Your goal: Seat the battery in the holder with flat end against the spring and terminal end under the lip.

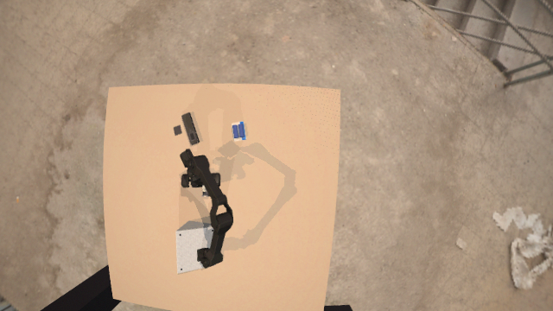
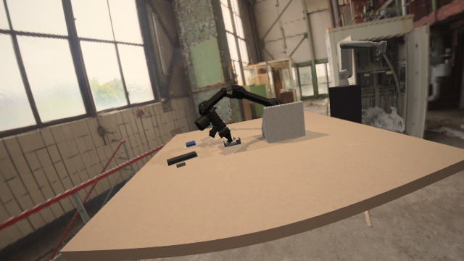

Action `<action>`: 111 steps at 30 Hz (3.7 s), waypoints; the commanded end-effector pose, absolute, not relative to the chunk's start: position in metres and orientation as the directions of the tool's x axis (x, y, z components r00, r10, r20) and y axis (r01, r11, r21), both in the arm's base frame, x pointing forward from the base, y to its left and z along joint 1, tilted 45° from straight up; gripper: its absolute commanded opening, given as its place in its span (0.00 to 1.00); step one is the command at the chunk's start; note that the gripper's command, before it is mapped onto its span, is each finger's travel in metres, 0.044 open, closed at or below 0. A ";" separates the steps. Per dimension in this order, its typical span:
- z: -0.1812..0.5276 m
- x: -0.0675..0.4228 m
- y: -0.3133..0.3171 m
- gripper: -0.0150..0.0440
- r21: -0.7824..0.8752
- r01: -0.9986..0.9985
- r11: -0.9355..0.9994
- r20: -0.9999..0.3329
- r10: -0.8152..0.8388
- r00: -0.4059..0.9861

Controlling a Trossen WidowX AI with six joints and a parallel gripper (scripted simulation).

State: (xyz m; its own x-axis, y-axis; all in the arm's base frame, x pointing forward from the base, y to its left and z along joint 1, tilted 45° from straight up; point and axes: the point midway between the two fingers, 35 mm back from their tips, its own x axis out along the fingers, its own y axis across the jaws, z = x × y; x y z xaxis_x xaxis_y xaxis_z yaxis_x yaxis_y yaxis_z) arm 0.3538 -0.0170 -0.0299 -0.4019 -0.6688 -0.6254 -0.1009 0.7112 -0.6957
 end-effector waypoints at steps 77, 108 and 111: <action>-0.037 0.346 -0.025 0.39 -0.683 -0.055 0.729 -0.722 -0.684 -0.104; -0.036 0.338 -0.028 0.39 -0.674 -0.042 0.738 -0.738 -0.675 -0.011; -0.036 0.337 -0.028 0.39 -0.673 -0.042 0.738 -0.738 -0.674 -0.008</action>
